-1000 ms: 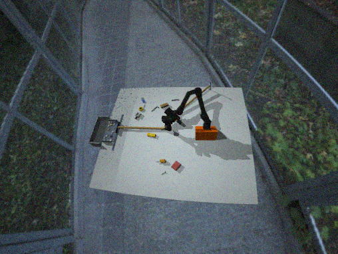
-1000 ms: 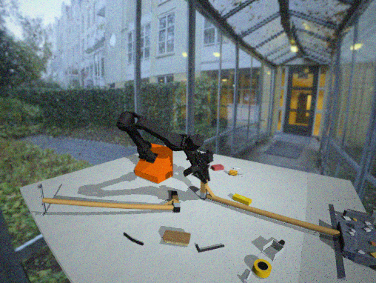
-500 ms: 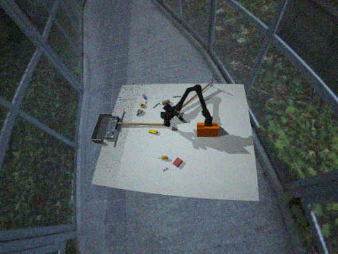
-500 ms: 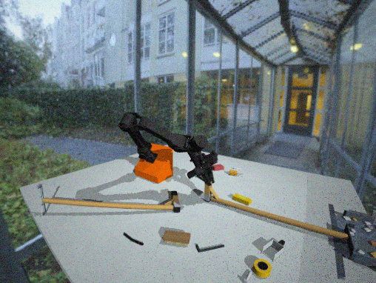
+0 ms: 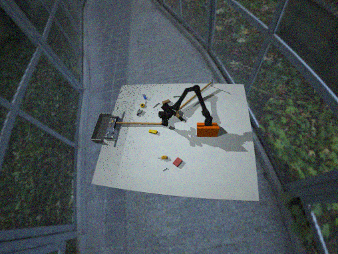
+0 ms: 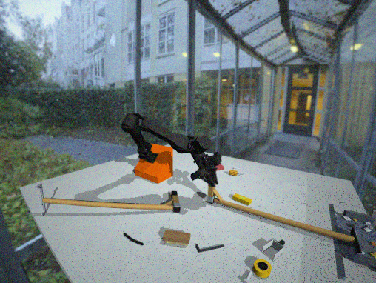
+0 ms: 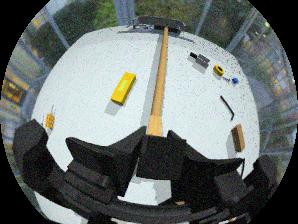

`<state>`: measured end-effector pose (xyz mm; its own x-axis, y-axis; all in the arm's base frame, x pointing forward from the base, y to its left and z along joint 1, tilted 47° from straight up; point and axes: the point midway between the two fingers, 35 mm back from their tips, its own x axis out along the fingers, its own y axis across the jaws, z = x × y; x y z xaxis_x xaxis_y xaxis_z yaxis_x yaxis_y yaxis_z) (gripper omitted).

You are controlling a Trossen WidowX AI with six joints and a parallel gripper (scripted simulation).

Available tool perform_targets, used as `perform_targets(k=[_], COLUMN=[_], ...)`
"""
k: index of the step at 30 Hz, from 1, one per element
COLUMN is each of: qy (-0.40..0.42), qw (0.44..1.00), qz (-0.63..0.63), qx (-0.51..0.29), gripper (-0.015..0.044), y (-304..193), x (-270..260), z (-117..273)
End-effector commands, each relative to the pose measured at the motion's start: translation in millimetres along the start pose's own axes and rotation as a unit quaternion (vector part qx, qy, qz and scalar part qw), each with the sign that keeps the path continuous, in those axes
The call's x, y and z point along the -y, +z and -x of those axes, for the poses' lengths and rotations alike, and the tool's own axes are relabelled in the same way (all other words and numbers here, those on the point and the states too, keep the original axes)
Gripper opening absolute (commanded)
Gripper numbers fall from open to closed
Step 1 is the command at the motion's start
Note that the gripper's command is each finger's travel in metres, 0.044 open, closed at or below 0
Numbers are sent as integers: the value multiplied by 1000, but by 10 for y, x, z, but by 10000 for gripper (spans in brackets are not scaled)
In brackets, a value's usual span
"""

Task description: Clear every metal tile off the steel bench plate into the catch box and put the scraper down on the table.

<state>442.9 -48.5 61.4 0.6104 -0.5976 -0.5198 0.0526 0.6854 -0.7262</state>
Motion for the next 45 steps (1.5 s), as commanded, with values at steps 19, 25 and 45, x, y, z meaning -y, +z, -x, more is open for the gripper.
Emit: perform_targets(k=[19,25,45], qy=[-1,-1,-2], qw=[1000,1000,1000], qz=[-3,-3,-4], qx=[6,7,7], gripper=[0,0,0], y=[335,410,645], x=[34,38,47], z=[-185,-237,-414])
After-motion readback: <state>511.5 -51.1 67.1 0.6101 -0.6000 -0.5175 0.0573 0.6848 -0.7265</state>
